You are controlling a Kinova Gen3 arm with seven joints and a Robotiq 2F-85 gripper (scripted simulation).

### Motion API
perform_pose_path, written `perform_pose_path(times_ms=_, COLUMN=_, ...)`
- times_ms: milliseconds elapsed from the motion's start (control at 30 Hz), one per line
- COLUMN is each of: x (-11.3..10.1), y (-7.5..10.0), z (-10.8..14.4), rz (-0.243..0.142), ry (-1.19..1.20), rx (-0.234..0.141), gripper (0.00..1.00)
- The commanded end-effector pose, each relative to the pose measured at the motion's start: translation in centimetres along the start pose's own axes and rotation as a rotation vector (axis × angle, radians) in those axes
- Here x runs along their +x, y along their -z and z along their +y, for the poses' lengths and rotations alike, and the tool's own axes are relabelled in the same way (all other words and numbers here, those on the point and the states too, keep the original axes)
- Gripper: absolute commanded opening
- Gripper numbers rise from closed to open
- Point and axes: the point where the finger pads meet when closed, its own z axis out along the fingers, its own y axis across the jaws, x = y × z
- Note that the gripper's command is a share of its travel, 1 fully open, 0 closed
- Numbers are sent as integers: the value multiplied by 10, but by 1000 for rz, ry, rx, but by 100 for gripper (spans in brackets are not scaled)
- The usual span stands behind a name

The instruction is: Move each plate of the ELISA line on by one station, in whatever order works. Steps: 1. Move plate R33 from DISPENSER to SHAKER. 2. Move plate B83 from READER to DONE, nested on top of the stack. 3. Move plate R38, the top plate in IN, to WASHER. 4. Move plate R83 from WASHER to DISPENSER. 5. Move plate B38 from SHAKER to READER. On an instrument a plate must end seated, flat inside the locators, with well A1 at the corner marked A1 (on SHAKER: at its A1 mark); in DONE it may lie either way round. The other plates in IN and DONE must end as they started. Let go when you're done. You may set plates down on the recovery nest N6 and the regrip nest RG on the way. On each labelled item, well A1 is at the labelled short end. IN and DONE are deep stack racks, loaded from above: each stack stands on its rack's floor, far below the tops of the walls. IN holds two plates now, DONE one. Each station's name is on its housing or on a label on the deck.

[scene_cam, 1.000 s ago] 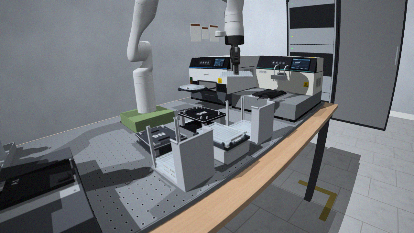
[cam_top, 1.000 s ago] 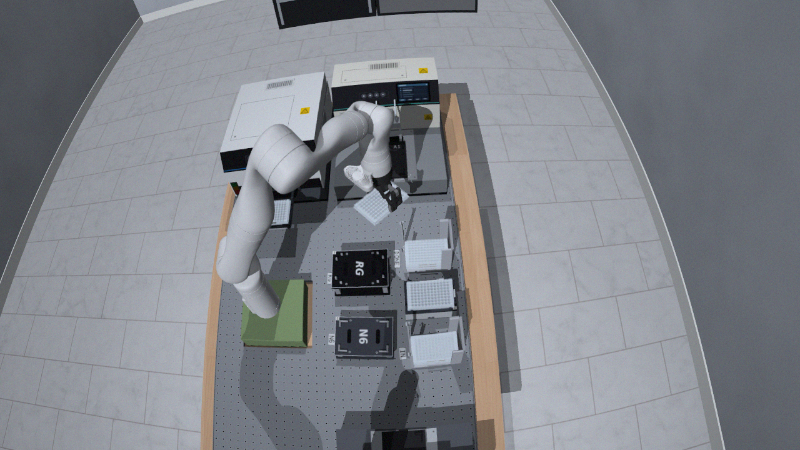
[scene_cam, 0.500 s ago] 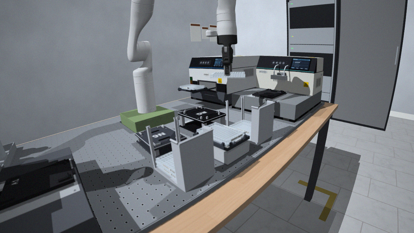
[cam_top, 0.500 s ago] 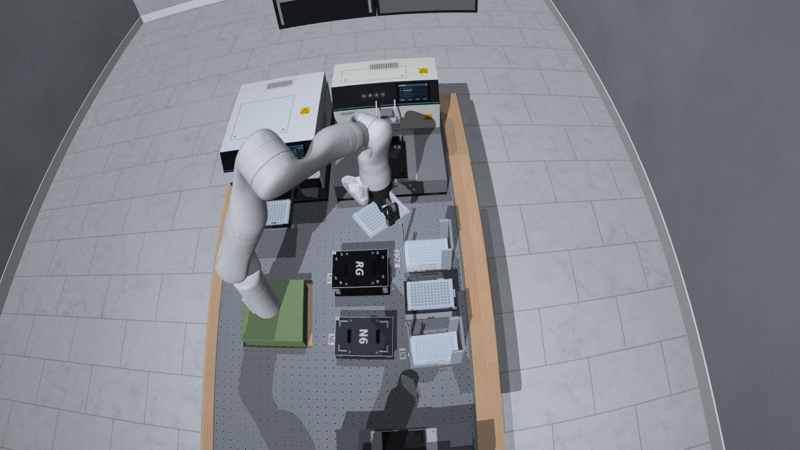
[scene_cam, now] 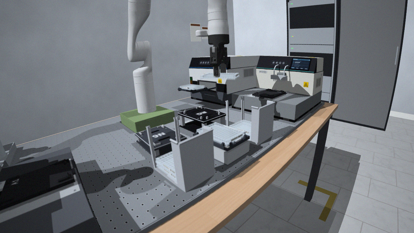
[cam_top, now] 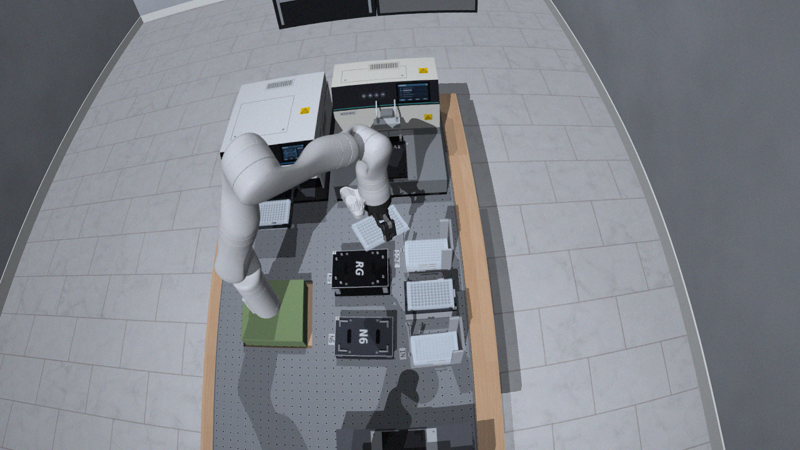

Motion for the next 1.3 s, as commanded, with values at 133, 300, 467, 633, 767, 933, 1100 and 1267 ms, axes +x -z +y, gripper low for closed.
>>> perform_pose_path(times_ms=133, x=16, y=2, z=-19, rz=-7, ry=-90, rx=1, gripper=94)
perform_pose_path(times_ms=300, x=23, y=2, z=-26, rz=-7, ry=-126, rx=0, gripper=94)
perform_pose_path(times_ms=467, x=35, y=2, z=-37, rz=-8, ry=-182, rx=0, gripper=94)
perform_pose_path(times_ms=633, x=44, y=2, z=-45, rz=-8, ry=-201, rx=1, gripper=94)
perform_pose_path(times_ms=767, x=48, y=2, z=-51, rz=-8, ry=-224, rx=1, gripper=94)
perform_pose_path(times_ms=933, x=58, y=2, z=-64, rz=-8, ry=-283, rx=1, gripper=94)
perform_pose_path(times_ms=1100, x=68, y=2, z=-77, rz=-9, ry=-341, rx=0, gripper=94)
perform_pose_path(times_ms=1267, x=77, y=2, z=-89, rz=-8, ry=-385, rx=1, gripper=94)
